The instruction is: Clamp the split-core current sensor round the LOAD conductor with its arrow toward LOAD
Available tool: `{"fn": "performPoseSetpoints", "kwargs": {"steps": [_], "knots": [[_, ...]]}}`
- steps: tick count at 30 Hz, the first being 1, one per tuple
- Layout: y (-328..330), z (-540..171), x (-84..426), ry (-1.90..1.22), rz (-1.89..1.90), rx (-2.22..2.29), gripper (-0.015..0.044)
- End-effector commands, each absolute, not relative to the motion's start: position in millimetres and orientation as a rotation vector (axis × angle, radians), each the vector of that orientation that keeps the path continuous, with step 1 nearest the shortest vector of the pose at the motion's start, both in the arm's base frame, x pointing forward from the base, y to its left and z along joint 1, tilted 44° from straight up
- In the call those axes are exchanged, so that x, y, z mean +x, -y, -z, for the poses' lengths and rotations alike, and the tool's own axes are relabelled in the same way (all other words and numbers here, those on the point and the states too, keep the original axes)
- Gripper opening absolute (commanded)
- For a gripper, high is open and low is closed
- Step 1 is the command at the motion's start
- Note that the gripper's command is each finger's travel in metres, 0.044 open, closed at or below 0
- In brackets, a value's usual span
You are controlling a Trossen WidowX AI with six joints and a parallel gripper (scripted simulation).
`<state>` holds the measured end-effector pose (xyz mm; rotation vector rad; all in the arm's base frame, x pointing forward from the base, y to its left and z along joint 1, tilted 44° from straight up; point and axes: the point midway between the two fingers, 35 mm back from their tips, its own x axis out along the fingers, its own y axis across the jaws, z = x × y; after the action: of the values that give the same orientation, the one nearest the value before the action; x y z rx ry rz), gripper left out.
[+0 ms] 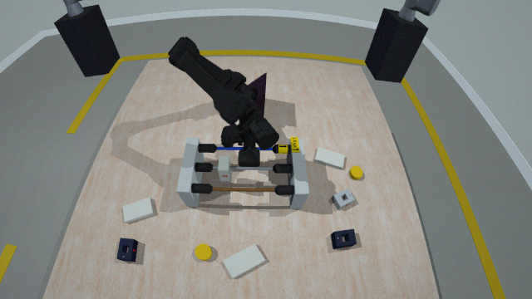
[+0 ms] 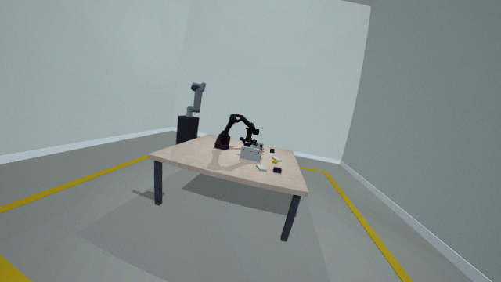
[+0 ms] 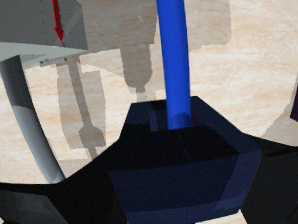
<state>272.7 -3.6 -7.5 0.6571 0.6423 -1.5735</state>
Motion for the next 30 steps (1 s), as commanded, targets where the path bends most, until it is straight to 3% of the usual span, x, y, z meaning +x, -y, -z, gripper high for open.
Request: {"fn": "performPoseSetpoints", "kwargs": {"steps": [1,2,30], "knots": [[2.8,6.5,272.8,-0.641,1.572,0.657,0.0024],[2.2,6.0,272.8,-0.64,1.57,0.657,0.0],[4.8,9.2,270.8,-0.643,1.57,0.655,0.0]]}}
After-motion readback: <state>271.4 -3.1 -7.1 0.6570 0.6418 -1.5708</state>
